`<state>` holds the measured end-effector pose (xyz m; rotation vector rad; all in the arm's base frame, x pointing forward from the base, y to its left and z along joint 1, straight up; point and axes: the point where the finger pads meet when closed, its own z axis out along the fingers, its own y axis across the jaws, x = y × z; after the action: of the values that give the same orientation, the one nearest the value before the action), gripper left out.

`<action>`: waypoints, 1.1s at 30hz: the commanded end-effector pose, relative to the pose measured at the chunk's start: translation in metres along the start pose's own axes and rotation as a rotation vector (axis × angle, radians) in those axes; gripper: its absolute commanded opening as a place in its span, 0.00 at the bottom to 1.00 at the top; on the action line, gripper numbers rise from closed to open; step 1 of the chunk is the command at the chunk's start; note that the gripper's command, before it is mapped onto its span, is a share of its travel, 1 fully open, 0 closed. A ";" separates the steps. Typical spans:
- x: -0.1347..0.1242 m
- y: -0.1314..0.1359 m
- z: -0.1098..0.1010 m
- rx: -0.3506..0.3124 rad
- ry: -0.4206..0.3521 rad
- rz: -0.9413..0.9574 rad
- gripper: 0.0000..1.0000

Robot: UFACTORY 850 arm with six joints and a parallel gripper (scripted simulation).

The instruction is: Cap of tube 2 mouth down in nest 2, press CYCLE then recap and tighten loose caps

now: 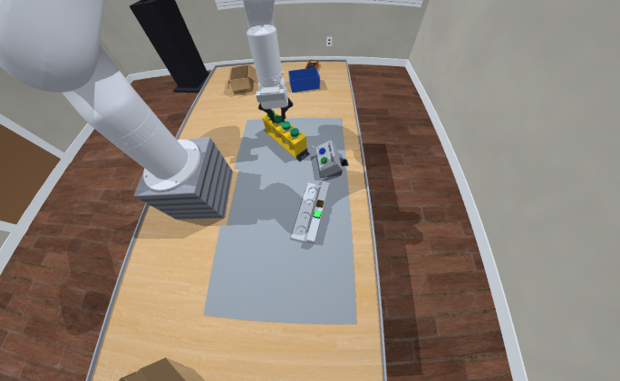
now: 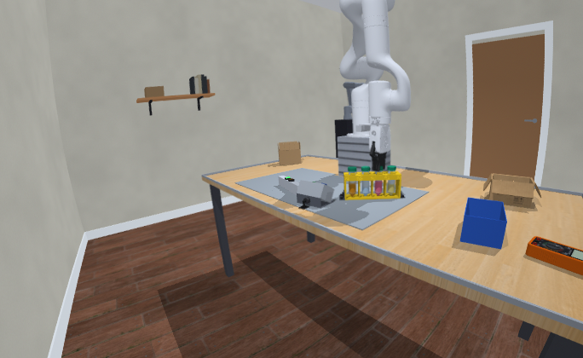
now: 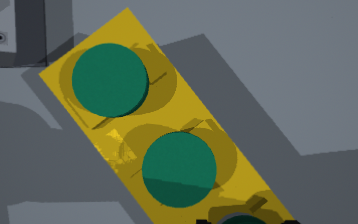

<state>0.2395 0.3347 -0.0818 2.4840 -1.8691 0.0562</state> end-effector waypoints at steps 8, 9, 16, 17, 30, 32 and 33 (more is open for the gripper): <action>0.000 -0.001 0.000 0.002 -0.045 0.124 0.46; 0.000 -0.001 0.000 0.002 -0.045 0.124 0.46; 0.000 -0.001 0.000 0.002 -0.045 0.124 0.46; 0.000 -0.001 0.000 0.002 -0.045 0.124 0.46; 0.000 0.000 -0.001 0.017 -0.043 -0.543 0.46; 0.000 0.000 -0.001 0.019 -0.042 -0.626 0.46; 0.000 0.000 -0.001 0.021 -0.042 -0.709 0.46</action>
<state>0.2393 0.3343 -0.0816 2.8983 -1.2093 -0.0005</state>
